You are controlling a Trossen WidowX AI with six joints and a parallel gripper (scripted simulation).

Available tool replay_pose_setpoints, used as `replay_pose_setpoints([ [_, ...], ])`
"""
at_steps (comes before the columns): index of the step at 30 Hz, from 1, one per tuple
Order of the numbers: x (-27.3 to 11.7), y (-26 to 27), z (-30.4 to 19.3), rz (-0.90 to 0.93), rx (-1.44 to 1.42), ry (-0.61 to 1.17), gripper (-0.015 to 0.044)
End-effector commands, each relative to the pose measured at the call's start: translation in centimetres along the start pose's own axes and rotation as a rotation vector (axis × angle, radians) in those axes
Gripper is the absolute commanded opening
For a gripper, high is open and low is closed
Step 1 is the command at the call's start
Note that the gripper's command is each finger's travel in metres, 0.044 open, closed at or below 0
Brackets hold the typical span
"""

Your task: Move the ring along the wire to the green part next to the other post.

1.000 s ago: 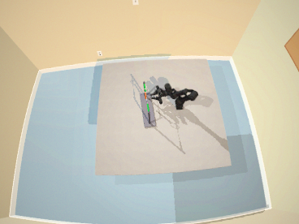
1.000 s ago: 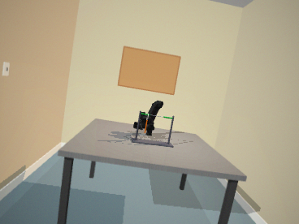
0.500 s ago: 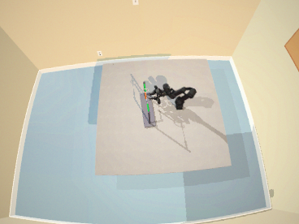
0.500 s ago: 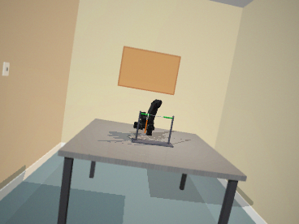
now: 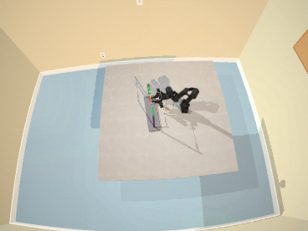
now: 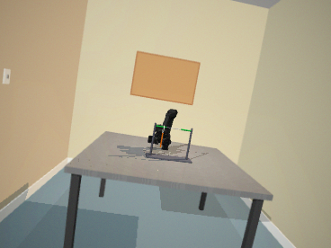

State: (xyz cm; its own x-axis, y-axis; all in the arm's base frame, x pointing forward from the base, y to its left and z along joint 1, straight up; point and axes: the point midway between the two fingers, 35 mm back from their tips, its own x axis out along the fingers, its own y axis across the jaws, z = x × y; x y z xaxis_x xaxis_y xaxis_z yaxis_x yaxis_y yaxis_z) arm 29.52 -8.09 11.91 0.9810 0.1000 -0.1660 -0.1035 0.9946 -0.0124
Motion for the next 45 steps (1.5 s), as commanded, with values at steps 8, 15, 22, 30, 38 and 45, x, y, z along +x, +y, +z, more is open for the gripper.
replay_pose_setpoints([
  [8, 1.8, -0.1, 0.2, -0.005, 0.001, -0.005, 0.016],
  [15, 2.9, 0.0, 0.1, -0.005, 0.001, -0.007, 0.016],
  [22, 4.0, 0.2, 0.0, -0.005, 0.002, -0.009, 0.016],
  [30, 4.5, 0.3, -0.1, -0.005, 0.003, -0.011, 0.016],
  [38, 4.5, 0.3, -0.1, -0.005, 0.003, -0.011, 0.016],
  [45, 4.5, 0.3, -0.1, -0.005, 0.003, -0.011, 0.016],
])
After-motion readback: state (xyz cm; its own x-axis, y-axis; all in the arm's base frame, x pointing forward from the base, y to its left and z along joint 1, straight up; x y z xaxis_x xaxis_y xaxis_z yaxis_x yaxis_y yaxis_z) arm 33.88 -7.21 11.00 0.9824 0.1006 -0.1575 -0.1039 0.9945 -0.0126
